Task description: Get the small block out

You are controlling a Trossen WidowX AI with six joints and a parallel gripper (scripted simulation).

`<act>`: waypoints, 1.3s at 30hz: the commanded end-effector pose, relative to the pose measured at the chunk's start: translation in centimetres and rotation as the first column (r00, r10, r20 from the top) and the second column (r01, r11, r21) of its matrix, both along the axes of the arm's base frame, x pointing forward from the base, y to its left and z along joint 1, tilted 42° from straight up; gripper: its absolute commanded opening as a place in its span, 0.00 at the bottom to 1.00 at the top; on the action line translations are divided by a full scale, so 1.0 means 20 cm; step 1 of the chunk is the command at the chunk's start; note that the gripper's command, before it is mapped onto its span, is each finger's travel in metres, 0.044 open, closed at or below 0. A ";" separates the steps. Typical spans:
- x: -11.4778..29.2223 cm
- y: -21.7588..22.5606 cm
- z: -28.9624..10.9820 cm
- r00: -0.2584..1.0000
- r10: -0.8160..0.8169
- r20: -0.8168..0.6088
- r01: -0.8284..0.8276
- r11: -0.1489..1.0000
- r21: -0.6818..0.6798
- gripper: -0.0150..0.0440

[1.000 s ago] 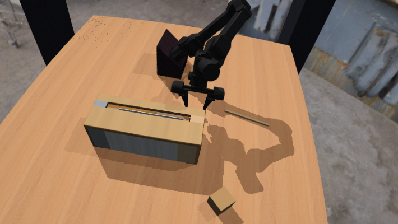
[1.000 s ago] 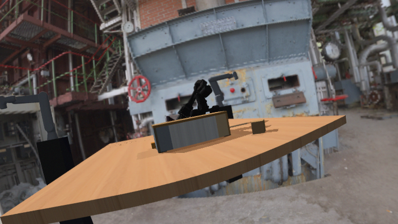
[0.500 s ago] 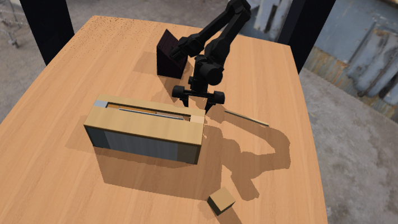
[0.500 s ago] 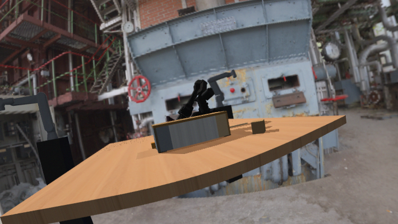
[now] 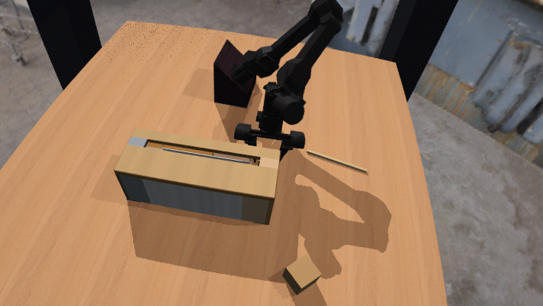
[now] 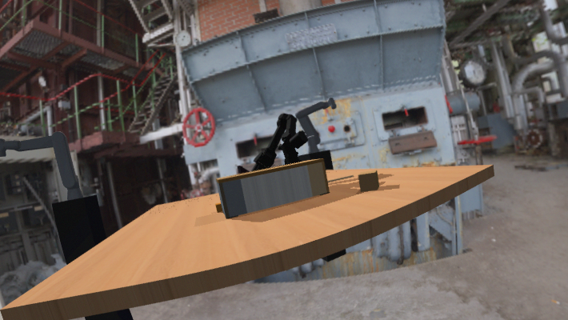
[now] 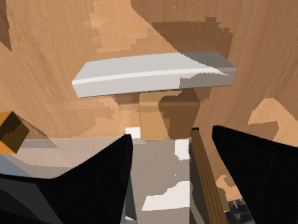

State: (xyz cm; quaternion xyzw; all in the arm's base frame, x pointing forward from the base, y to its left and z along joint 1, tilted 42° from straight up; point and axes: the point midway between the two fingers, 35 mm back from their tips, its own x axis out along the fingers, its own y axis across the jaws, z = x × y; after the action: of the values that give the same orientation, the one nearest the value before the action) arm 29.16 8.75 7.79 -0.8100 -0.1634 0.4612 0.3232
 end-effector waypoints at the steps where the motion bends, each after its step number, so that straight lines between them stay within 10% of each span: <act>1: -0.01 0.02 -0.05 1.000 -0.006 -0.020 0.006 1.000 -0.001 0.74; 10: -0.01 0.05 -0.09 1.000 -0.006 -0.019 0.006 1.000 0.002 0.74; 25: 0.01 0.03 -0.03 0.999 -0.031 -0.010 0.032 0.999 0.024 0.25; 39: -0.04 -0.15 0.16 1.000 -0.003 -0.008 0.003 1.000 -0.001 0.25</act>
State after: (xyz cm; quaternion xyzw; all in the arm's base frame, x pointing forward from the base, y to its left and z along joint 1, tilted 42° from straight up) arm 28.55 5.98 10.03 -0.8055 -0.1540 0.4690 0.3279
